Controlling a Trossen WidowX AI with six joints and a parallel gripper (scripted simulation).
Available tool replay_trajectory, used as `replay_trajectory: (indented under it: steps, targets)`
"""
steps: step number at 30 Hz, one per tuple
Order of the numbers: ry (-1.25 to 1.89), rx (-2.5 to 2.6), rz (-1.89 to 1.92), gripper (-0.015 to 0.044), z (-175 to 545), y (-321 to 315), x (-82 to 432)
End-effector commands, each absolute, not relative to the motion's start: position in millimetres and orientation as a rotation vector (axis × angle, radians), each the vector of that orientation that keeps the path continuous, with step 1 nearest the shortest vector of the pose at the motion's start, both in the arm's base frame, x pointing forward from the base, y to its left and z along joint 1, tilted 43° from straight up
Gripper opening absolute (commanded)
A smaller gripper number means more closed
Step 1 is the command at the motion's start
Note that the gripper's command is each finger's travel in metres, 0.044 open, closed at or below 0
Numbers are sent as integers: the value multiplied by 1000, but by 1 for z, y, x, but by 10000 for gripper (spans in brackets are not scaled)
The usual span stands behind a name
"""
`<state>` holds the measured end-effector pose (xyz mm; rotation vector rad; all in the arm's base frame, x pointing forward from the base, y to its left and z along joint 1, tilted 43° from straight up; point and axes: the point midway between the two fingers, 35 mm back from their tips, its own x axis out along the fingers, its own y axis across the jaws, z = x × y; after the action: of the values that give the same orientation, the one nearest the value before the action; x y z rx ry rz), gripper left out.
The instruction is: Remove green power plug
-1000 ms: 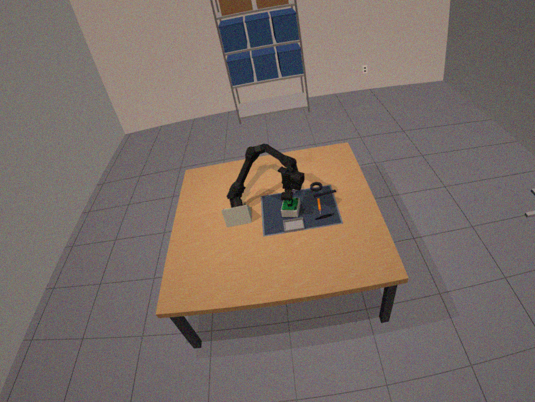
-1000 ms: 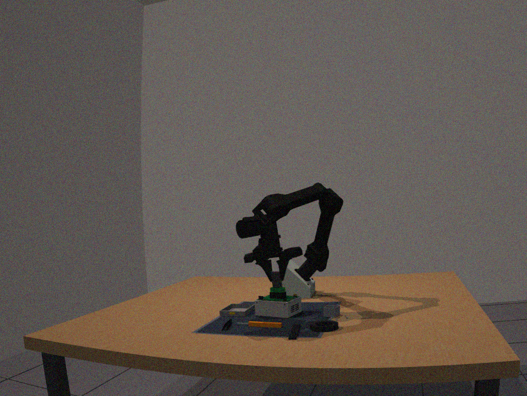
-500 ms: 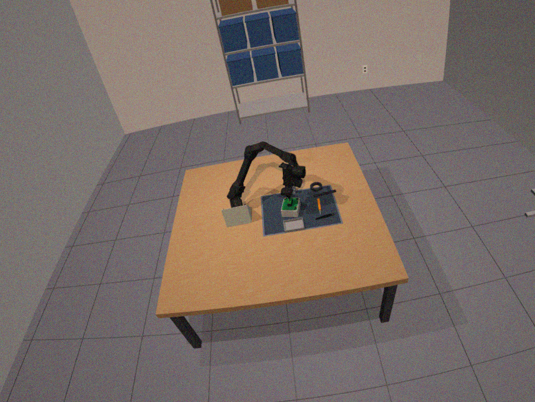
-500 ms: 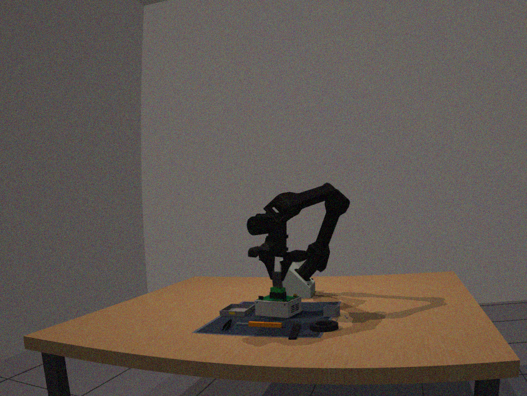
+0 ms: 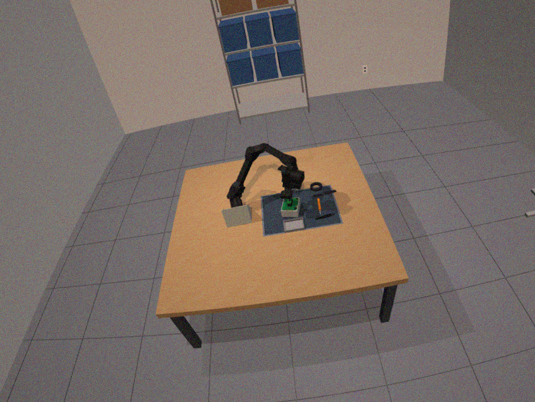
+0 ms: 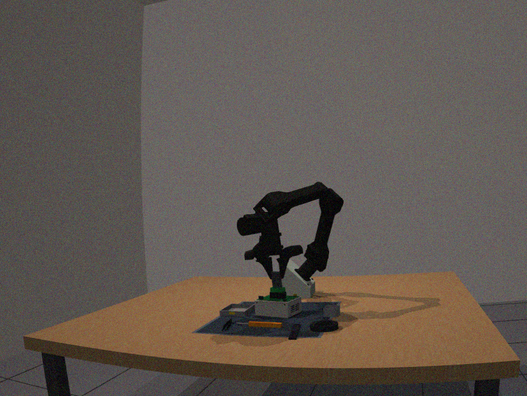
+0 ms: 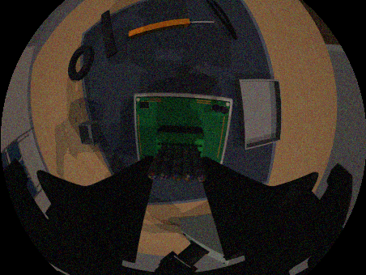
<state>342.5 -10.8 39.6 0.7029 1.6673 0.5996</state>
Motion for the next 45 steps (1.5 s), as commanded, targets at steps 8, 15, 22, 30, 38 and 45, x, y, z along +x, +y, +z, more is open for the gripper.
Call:
replay_trajectory:
  steps: [8, 15, 22, 30, 38, 45]
  targets:
    - [1689, 532, 413, 0, 65, -17, 346]
    - [1653, 666, 524, 0, 57, -28, 344]
    - [1621, 766, 609, 0, 51, -35, 343]
    - [1669, 609, 477, 0, 63, -25, 345]
    - [1685, 548, 427, 0, 69, -23, 346]
    - [1659, 649, 510, 0, 66, -33, 345]
